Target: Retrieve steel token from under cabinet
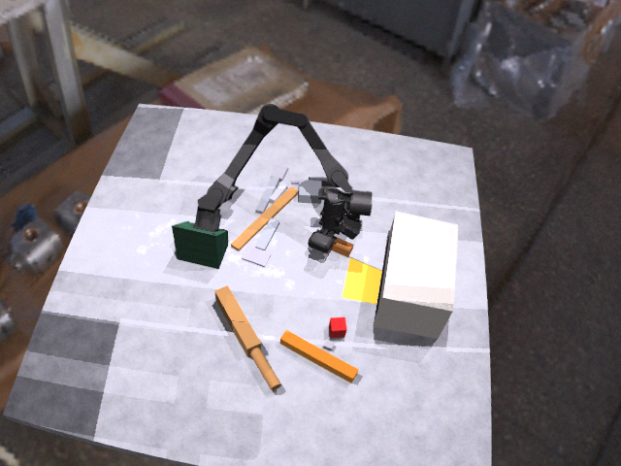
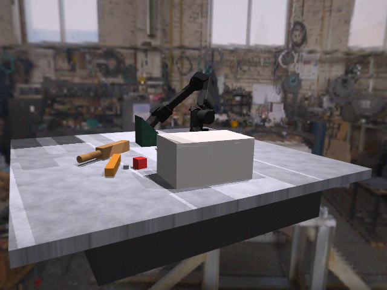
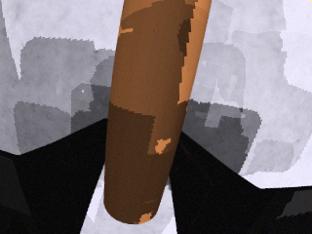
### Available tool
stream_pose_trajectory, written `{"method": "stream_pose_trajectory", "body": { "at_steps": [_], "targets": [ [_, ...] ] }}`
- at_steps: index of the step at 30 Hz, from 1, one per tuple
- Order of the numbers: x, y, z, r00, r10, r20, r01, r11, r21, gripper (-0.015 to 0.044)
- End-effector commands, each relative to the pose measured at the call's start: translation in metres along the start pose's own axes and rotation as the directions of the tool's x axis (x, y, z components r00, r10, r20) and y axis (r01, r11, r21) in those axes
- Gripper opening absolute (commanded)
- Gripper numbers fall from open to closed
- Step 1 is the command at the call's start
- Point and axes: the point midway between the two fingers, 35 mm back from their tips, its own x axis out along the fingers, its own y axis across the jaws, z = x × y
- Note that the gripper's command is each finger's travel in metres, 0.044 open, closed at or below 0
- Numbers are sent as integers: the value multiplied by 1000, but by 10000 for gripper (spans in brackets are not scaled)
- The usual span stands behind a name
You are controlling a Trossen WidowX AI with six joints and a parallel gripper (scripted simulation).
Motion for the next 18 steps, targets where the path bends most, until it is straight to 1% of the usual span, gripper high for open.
{"method": "stream_pose_trajectory", "body": {
  "at_steps": [1, 18],
  "targets": [
    [0, 1, 6, 1000, 3, 0, -3, 1000, -5, 0],
    [0, 1, 23, 1000, 3, 1, -3, 1000, -6, 0]
  ]
}}
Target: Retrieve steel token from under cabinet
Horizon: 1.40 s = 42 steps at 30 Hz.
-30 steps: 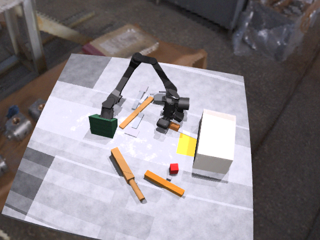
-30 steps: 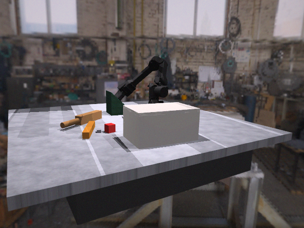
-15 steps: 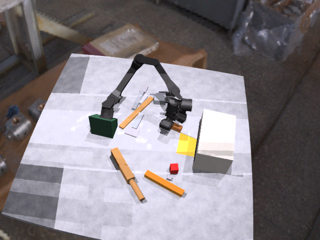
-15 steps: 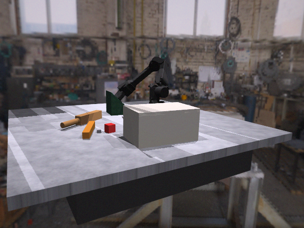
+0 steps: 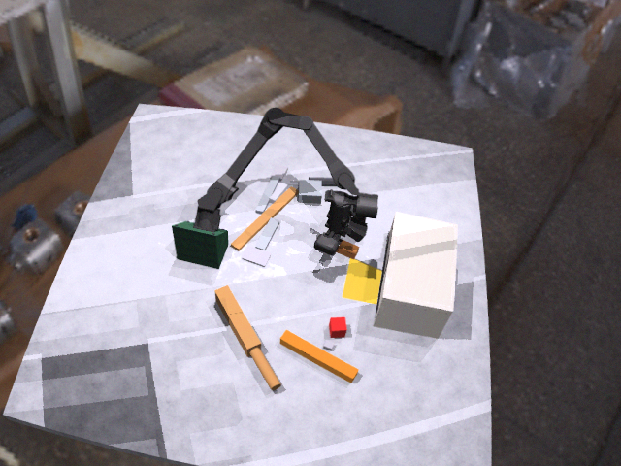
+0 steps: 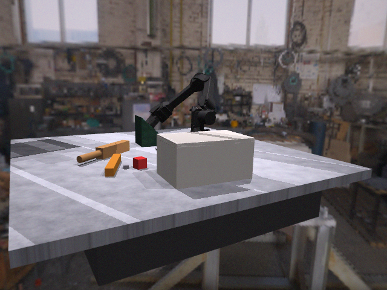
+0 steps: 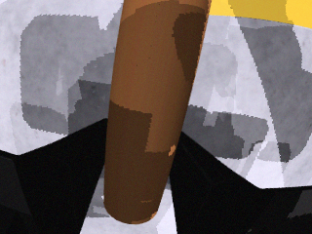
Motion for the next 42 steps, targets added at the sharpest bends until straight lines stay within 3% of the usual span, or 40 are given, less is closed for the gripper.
{"method": "stream_pose_trajectory", "body": {
  "at_steps": [1, 42],
  "targets": [
    [0, 1, 6, 1000, 3, 0, -3, 1000, -5, 0],
    [1, -12, 36, 1000, 2, 2, -2, 1000, -6, 0]
  ]
}}
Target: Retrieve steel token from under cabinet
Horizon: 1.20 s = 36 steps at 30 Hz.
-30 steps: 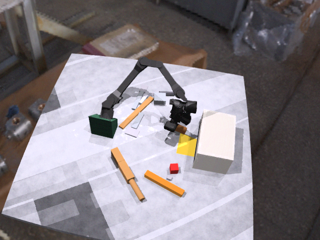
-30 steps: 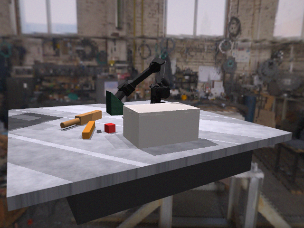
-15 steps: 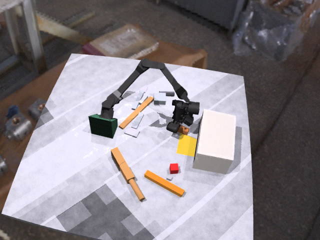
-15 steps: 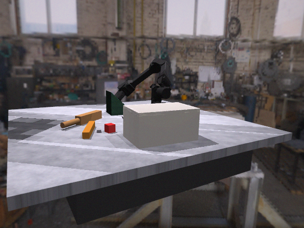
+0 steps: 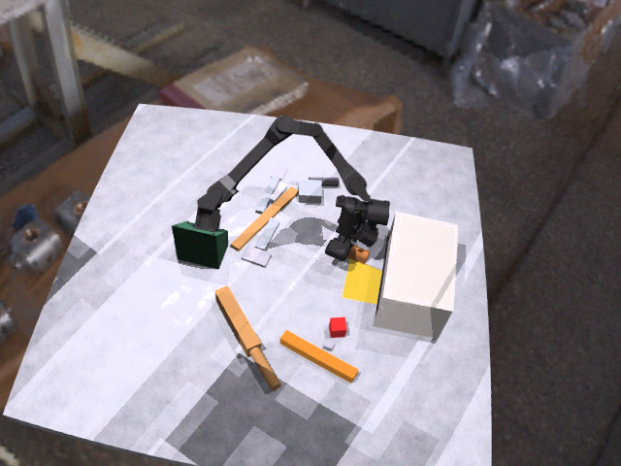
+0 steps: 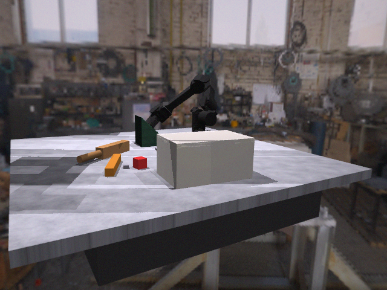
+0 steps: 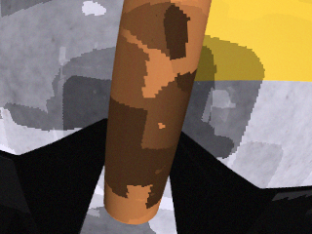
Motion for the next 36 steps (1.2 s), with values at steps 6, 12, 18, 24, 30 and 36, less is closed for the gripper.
{"method": "stream_pose_trajectory", "body": {
  "at_steps": [6, 12, 18, 24, 30, 36],
  "targets": [
    [1, -12, 1, 1000, -5, 1, 5, 1000, 4, 0],
    [1, -16, 1, 1000, -5, 1, 5, 1000, 4, 0],
    [1, -20, 1, 1000, -6, 1, 6, 1000, 4, 0],
    [1, -23, 1, 1000, -6, 1, 6, 1000, 4, 0],
    [1, -27, 1, 1000, -6, 1, 6, 1000, 4, 0],
    [1, -31, 1, 1000, -6, 1, 6, 1000, 4, 0]
  ]
}}
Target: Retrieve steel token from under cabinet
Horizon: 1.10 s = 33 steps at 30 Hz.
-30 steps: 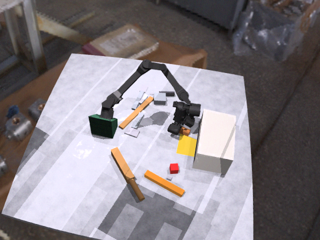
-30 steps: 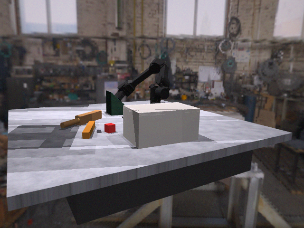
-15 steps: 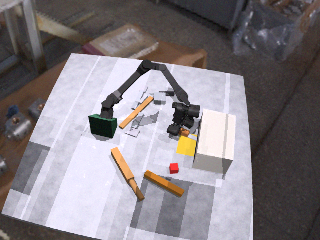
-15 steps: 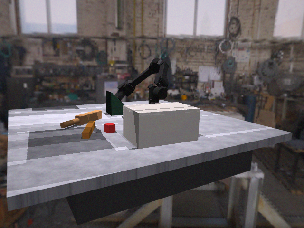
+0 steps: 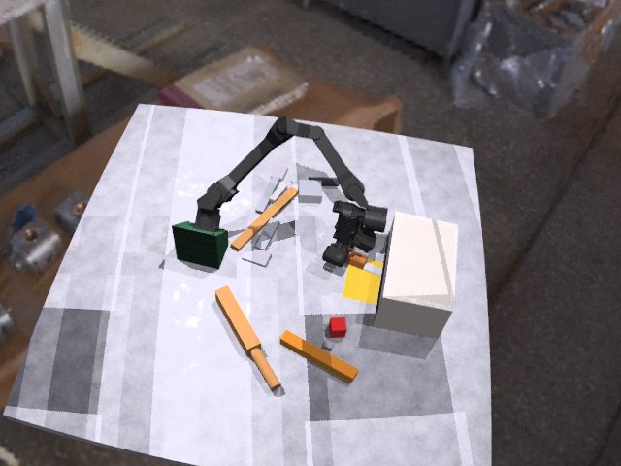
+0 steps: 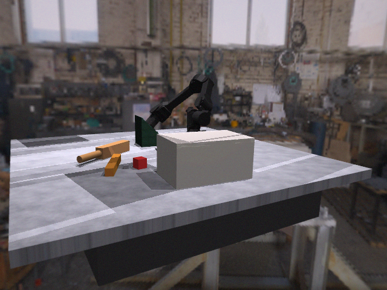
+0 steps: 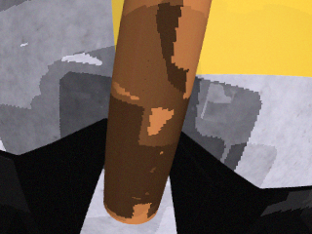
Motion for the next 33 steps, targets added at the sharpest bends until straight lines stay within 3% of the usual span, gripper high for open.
{"method": "stream_pose_trajectory", "body": {
  "at_steps": [1, 33],
  "targets": [
    [1, -10, 0, 1000, -14, 0, 14, 1000, 6, 0],
    [1, -8, -17, 1000, -14, 0, 14, 1000, 6, 0]
  ]
}}
